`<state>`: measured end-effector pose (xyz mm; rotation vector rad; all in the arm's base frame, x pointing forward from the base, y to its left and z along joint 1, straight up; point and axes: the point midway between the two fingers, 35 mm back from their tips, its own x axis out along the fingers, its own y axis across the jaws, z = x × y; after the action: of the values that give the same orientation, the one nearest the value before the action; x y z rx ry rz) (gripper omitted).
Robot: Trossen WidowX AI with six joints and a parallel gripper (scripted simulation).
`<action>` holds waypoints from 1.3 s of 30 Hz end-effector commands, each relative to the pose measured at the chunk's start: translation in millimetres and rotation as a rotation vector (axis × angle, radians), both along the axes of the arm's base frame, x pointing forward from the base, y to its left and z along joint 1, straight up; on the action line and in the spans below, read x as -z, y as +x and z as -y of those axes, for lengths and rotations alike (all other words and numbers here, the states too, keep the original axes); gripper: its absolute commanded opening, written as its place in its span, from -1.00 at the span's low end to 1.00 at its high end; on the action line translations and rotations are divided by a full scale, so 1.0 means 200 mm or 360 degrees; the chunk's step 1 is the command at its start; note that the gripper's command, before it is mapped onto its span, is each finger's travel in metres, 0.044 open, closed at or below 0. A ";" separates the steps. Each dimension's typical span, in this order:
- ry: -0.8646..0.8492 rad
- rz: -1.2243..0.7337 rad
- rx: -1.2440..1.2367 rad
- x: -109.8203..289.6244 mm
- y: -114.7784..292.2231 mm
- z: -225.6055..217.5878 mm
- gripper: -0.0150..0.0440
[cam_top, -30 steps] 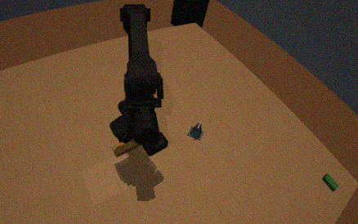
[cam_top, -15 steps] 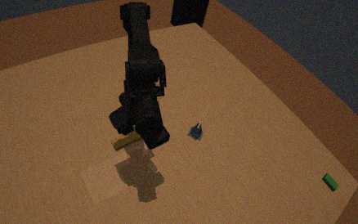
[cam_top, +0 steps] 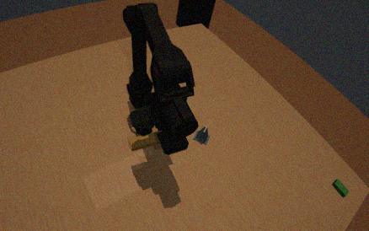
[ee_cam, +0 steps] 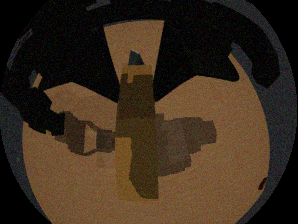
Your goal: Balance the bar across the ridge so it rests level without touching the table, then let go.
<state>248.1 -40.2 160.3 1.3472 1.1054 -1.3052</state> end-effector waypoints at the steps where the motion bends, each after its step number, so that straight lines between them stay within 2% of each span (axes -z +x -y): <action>1: -0.0003 -0.0008 0.0095 0.00 0.03 -0.06 -0.49; 39: 0.0043 -0.0009 0.0958 -0.01 0.17 -0.71 -0.49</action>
<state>281.9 90.7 163.7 1.7505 0.7789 -1.6839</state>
